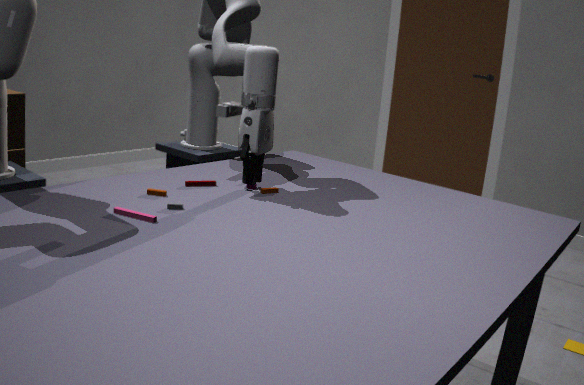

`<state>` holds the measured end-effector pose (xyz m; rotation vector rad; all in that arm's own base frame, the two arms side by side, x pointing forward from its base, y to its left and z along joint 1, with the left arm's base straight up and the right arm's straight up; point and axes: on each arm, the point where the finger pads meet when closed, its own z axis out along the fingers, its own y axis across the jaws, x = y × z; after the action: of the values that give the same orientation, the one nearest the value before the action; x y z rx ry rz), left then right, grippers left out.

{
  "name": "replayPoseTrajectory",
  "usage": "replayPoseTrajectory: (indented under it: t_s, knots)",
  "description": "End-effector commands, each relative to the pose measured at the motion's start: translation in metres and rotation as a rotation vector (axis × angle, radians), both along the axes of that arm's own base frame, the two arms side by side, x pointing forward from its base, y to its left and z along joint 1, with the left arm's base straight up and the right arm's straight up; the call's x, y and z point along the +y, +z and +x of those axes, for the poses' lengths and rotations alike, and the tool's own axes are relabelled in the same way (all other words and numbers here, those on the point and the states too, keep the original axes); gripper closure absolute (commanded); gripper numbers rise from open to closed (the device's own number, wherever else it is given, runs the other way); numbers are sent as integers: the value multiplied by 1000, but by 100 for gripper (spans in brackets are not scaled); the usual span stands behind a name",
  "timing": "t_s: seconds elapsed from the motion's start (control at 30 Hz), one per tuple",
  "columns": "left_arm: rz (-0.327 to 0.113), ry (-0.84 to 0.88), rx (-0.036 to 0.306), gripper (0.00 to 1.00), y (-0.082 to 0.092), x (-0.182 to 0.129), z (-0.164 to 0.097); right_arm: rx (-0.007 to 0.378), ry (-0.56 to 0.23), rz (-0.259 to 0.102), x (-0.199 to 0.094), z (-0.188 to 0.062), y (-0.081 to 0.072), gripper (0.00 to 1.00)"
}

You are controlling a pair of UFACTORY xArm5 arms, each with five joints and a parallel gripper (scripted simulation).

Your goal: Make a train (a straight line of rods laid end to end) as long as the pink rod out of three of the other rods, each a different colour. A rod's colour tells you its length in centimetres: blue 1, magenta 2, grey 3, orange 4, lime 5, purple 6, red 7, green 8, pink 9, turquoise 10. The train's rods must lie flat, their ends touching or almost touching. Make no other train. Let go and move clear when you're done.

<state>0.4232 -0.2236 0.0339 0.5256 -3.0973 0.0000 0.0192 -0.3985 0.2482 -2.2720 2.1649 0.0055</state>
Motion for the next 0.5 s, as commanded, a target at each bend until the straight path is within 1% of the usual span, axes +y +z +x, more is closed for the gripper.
replayPoseTrajectory:
  t_s: [0.0,0.47]
  knots:
    - [-2,0,-4,74,-1,-1,2,0,0,-5,-1,0,2,0]
    - [-2,0,-4,74,-7,-1,2,0,0,-5,-1,0,2,0]
